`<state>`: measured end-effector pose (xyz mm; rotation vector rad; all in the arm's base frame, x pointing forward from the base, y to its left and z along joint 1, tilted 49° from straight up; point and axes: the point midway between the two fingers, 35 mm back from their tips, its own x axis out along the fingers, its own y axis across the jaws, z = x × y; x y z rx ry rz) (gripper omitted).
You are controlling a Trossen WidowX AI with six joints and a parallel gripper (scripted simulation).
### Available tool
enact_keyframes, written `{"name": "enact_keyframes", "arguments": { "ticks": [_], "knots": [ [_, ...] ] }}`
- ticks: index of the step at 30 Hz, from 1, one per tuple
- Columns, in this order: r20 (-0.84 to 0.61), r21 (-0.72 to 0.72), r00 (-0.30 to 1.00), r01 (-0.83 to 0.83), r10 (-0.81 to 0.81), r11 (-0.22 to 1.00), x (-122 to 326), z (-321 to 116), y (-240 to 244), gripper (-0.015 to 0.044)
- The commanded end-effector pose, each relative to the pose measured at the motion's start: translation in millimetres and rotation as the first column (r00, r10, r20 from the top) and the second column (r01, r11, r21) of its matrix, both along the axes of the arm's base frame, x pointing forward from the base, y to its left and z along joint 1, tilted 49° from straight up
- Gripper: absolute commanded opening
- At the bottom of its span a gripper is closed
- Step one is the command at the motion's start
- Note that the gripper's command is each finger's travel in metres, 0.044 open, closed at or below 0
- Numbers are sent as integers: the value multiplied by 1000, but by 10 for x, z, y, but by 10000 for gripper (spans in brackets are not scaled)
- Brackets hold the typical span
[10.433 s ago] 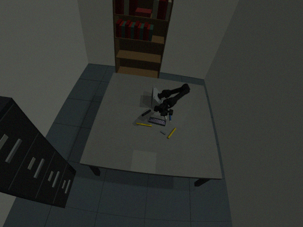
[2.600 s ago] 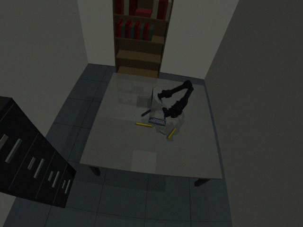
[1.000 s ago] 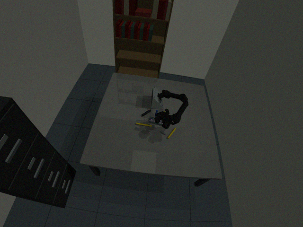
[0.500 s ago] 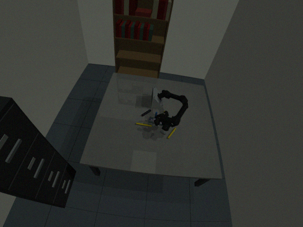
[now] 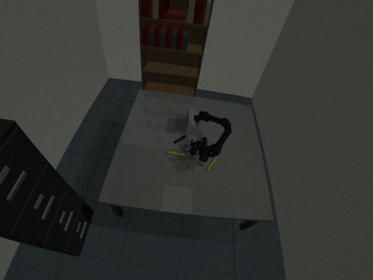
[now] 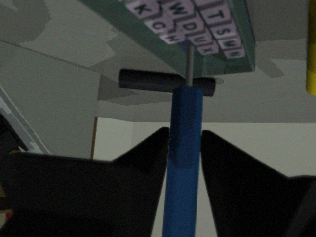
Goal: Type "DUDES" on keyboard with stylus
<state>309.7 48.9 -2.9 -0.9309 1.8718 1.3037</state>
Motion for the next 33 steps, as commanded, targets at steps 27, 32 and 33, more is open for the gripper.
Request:
{"name": "enact_keyframes", "arguments": {
  "ticks": [27, 32, 33],
  "knots": [
    [-1, 0, 1000, 7, -7, 1000, -26, -89, 100, 81],
    [-1, 0, 1000, 7, -7, 1000, -29, -102, 115, 81],
    [-1, 0, 1000, 7, -7, 1000, -29, -104, 117, 81]
  ]
}}
